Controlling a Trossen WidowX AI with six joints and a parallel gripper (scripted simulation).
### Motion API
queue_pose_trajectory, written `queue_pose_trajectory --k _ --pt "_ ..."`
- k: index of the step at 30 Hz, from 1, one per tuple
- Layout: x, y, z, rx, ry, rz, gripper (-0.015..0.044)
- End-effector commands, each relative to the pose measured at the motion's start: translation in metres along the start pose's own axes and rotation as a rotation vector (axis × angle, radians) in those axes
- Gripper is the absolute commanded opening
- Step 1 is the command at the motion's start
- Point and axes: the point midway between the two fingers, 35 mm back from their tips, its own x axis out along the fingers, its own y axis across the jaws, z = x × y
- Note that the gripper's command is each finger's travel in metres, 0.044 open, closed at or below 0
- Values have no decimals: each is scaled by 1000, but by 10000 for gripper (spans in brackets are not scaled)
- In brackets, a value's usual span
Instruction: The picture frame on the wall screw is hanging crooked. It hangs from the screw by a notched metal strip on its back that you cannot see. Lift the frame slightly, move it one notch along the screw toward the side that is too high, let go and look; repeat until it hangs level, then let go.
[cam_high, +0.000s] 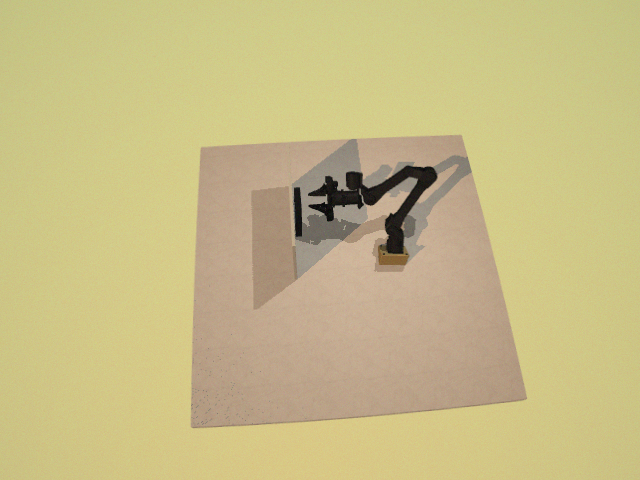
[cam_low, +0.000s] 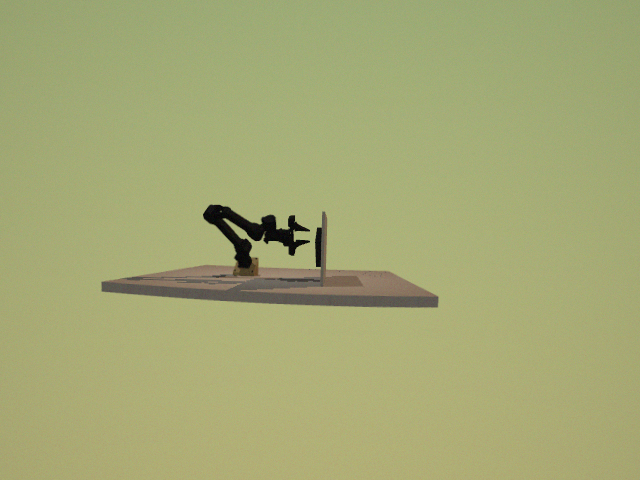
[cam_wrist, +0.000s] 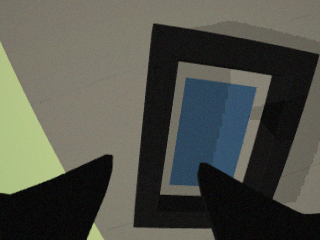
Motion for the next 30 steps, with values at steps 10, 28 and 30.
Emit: queue_pose_trajectory --k 10,28,30 --pt "7 0 0 5 -7 6 260" --pt "28 1 1 5 -7 7 260" --pt "31 1 1 5 -7 7 260"
